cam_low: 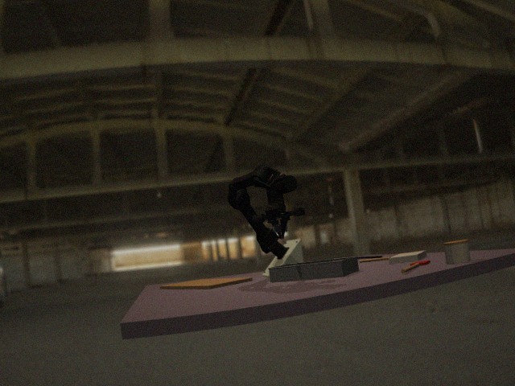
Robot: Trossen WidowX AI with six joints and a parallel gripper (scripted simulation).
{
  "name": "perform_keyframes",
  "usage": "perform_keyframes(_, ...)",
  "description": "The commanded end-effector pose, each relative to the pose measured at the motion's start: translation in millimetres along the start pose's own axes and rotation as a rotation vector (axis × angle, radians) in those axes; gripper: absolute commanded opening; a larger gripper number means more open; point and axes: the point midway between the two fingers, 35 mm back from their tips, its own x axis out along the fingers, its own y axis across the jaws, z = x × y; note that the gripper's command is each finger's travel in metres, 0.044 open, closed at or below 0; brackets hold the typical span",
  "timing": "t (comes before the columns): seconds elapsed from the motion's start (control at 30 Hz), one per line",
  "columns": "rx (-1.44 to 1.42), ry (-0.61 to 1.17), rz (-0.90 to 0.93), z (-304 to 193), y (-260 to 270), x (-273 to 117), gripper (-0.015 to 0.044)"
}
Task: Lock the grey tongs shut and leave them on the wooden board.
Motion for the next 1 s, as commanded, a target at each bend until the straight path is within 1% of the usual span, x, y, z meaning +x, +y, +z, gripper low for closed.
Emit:
perform_keyframes(0.0, -0.070, -0.007, 0.001, 3.0, -29.1, -2.4, -0.0150)
perform_keyframes(0.37, -0.252, -0.011, -0.009, 0.5, -99.7, -3.2, -0.0150)
perform_keyframes(0.77, -0.449, -0.012, -0.033, -17.5, -171.2, -4.0, -0.0150)
perform_keyframes(0.97, -0.473, -0.011, -0.037, -20.6, -179.3, -4.1, -0.0150)
